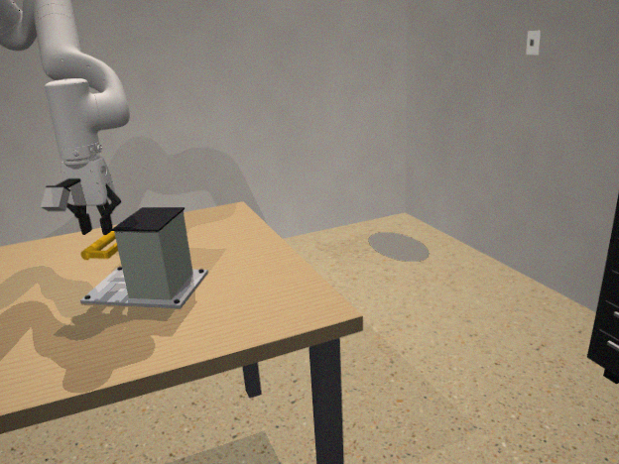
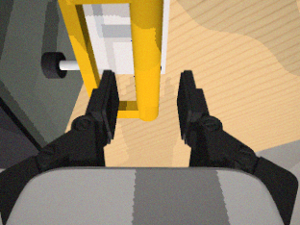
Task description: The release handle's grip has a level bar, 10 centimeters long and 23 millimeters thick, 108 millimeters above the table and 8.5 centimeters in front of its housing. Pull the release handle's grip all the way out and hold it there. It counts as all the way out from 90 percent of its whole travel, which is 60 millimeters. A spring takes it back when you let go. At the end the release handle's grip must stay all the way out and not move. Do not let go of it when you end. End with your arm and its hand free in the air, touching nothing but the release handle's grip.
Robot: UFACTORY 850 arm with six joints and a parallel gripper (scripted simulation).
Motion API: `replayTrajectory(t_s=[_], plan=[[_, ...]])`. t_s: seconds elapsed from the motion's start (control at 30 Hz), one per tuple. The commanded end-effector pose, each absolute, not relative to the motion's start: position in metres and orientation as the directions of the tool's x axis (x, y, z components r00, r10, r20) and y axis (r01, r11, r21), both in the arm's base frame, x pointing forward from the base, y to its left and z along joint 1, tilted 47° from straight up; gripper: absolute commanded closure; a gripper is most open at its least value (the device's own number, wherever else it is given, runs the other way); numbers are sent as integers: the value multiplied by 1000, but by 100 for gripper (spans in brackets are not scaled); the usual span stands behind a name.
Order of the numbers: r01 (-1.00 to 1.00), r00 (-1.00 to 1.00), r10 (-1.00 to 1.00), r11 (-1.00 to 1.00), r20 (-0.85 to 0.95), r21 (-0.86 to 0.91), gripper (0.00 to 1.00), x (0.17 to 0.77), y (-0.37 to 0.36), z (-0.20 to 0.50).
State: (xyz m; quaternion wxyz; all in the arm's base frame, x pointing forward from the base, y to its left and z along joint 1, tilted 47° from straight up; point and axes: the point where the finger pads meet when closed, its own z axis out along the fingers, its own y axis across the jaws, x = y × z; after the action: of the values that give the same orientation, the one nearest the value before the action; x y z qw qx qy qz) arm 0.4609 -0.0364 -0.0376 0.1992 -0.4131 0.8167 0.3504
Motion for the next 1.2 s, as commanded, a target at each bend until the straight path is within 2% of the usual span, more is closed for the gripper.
replayTrajectory(t_s=[0.0, 1.17], plan=[[-815, -579, -535, 414, -615, 406, 50, 462, -35, -39], [-815, -579, -535, 414, -615, 406, 50, 462, -32, -42]])
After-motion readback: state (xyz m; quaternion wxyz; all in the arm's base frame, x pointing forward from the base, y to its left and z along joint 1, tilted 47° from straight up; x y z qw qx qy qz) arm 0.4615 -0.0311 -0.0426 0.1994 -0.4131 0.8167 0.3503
